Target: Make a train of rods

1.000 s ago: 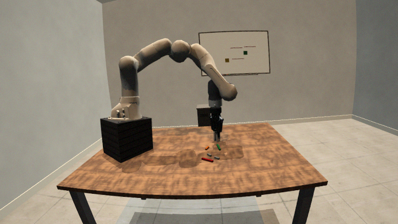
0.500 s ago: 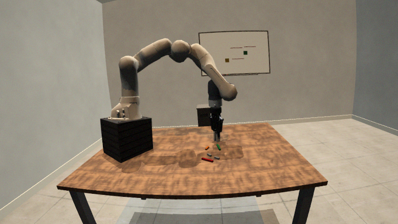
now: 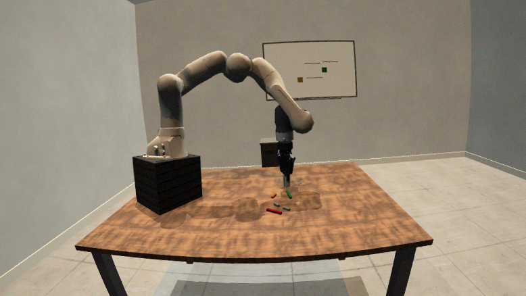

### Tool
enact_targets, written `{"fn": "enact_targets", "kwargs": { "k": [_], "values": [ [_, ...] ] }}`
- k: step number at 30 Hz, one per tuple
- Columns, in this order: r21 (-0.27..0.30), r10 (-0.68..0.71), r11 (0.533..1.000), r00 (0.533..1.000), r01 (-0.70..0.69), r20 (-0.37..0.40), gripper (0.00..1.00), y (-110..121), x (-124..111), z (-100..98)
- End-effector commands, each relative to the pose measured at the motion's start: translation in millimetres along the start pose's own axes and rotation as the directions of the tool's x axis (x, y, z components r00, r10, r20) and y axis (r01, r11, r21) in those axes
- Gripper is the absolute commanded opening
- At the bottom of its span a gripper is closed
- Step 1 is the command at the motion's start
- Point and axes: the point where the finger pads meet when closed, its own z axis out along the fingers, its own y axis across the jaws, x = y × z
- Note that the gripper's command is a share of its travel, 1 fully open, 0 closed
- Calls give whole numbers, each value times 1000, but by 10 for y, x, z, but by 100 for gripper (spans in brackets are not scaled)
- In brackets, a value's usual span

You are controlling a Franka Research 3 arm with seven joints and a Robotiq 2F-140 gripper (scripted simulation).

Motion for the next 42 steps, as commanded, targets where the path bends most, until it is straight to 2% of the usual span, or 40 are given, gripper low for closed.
{"fn": "enact_targets", "kwargs": {
  "k": [1,27,31,37,39,42],
  "values": [
    [-1,1,1000,1000,-1,-4,3,8,11,5],
    [-1,1,1000,1000,-1,-4,3,8,11,-30],
    [-1,1,1000,1000,-1,-4,3,8,10,-201],
    [-1,1,1000,1000,-1,-4,3,7,8,-642],
    [-1,1,1000,1000,-1,-4,3,7,8,-642],
    [-1,1,1000,1000,-1,-4,3,7,8,-839]
  ]
}}
